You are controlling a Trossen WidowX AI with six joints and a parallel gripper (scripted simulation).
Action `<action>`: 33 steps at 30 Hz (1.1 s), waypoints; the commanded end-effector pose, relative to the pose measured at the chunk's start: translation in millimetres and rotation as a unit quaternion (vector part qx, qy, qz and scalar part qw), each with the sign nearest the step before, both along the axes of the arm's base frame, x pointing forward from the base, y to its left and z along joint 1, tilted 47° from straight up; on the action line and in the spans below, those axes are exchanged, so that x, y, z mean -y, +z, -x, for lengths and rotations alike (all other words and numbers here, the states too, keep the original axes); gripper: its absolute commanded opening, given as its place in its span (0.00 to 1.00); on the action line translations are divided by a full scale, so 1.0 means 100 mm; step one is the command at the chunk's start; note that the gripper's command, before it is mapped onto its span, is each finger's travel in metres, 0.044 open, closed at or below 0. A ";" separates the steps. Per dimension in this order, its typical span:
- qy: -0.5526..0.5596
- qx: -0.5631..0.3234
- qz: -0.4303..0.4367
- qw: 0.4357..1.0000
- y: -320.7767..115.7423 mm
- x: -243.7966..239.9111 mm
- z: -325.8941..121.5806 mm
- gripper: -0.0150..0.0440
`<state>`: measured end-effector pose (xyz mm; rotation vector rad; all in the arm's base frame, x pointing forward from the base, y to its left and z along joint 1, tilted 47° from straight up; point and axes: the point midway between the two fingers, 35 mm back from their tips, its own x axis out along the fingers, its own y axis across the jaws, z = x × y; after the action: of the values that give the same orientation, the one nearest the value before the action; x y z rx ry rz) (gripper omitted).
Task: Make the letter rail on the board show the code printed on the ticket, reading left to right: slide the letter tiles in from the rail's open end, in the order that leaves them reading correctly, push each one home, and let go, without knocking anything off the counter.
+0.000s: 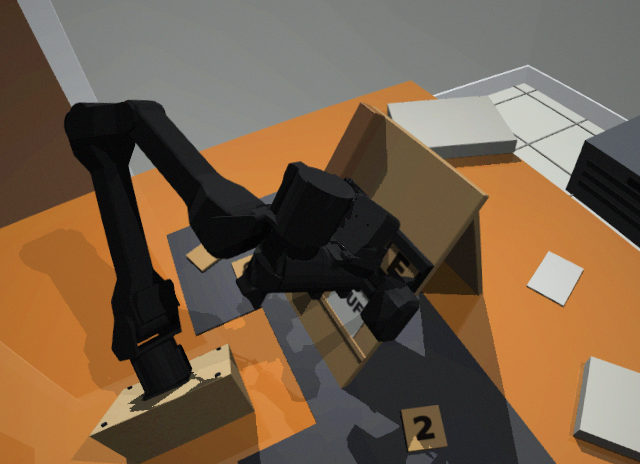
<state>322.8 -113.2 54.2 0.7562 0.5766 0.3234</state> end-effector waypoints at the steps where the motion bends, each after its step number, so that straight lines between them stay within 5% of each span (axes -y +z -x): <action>1: 0.000 0.000 0.000 1.000 0.00 0.00 0.00 0.61; 5: -0.002 -0.001 0.000 1.000 0.02 0.03 0.05 0.75; 33: -0.002 -0.001 0.001 1.000 0.07 0.12 0.22 0.75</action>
<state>302.3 -123.8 60.2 0.7619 0.5816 0.3153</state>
